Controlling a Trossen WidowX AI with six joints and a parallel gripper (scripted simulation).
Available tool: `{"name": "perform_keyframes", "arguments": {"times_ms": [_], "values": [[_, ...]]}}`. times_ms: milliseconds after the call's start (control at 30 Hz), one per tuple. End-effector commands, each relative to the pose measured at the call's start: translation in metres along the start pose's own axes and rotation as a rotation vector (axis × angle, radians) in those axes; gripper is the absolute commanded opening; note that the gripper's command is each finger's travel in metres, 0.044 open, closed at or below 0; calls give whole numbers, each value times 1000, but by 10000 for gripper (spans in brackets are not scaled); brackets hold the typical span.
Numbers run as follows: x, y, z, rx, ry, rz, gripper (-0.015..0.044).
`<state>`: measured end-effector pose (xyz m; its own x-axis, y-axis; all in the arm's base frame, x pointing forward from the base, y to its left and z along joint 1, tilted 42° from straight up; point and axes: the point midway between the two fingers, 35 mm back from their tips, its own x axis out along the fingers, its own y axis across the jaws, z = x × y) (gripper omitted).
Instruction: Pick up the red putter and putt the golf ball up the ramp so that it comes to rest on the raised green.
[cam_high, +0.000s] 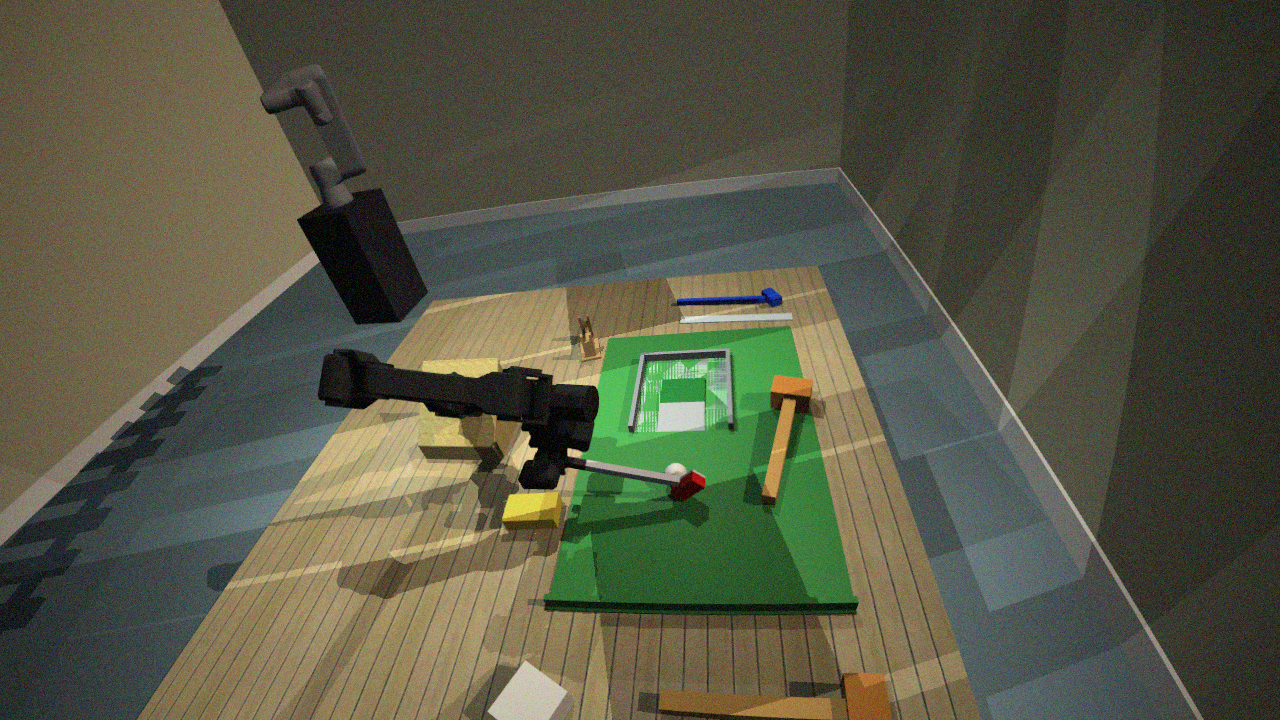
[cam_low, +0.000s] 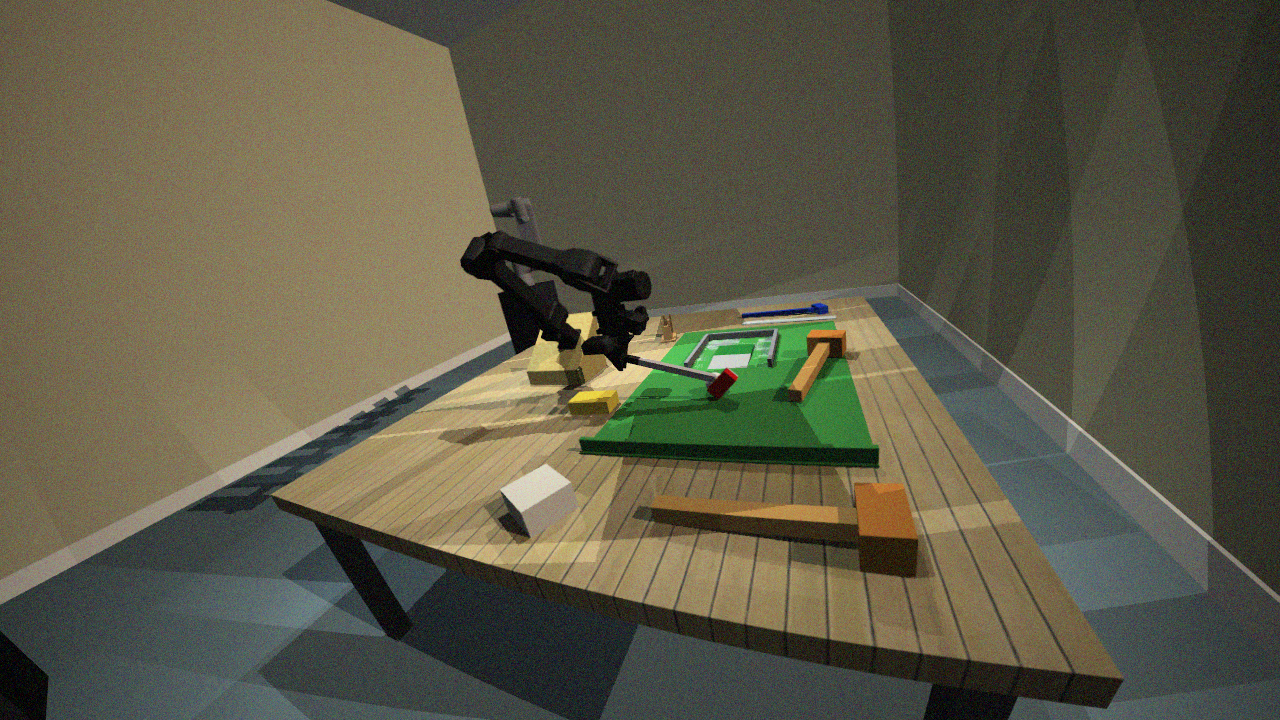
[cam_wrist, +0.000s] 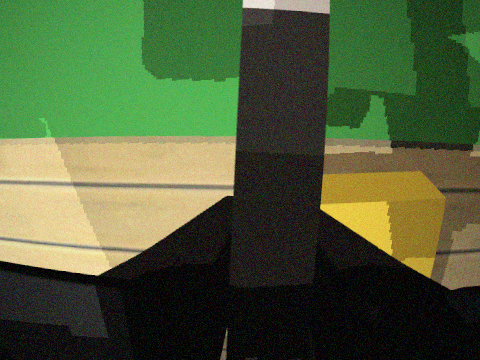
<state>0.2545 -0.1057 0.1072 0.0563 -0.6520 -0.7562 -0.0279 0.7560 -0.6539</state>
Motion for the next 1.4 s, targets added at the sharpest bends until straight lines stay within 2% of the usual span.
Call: {"name": "perform_keyframes", "arguments": {"times_ms": [0,267,633,1367], "values": [[1,51,-9,-13,1,-9,0],[-5,59,-11,-14,0,-11,0],[-59,60,-11,-14,1,-10,0],[-50,60,-10,-22,1,-12,0]]}}
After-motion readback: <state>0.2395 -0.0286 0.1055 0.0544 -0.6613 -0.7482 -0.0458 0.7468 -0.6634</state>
